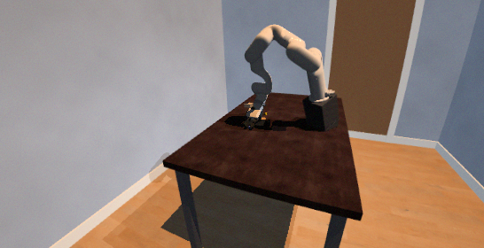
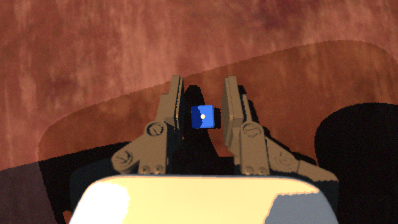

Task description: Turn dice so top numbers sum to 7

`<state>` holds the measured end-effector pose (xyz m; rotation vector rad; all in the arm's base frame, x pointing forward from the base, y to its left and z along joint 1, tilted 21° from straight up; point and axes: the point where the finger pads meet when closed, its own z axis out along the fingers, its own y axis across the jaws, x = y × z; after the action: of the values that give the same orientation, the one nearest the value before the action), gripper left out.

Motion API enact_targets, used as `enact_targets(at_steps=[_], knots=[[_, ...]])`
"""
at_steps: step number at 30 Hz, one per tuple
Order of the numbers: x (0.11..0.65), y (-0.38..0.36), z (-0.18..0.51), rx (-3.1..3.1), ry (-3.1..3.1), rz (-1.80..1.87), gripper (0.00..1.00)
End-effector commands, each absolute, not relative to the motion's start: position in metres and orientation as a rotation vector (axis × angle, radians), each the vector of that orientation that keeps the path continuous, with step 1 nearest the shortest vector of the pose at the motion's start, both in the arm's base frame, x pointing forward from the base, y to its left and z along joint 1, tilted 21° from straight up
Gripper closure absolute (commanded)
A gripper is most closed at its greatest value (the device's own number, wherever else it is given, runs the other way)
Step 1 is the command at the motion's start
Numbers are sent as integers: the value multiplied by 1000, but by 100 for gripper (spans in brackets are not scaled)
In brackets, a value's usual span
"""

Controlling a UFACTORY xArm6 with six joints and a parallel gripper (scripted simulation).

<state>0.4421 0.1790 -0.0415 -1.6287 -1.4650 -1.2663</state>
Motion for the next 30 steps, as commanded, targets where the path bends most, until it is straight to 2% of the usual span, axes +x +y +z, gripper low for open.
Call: enact_targets(at_steps=[1,30], knots=[[443,178,-40,-1628,-1466,-1269,69],[430,133,-20,-1628,-1466,-1269,69]])
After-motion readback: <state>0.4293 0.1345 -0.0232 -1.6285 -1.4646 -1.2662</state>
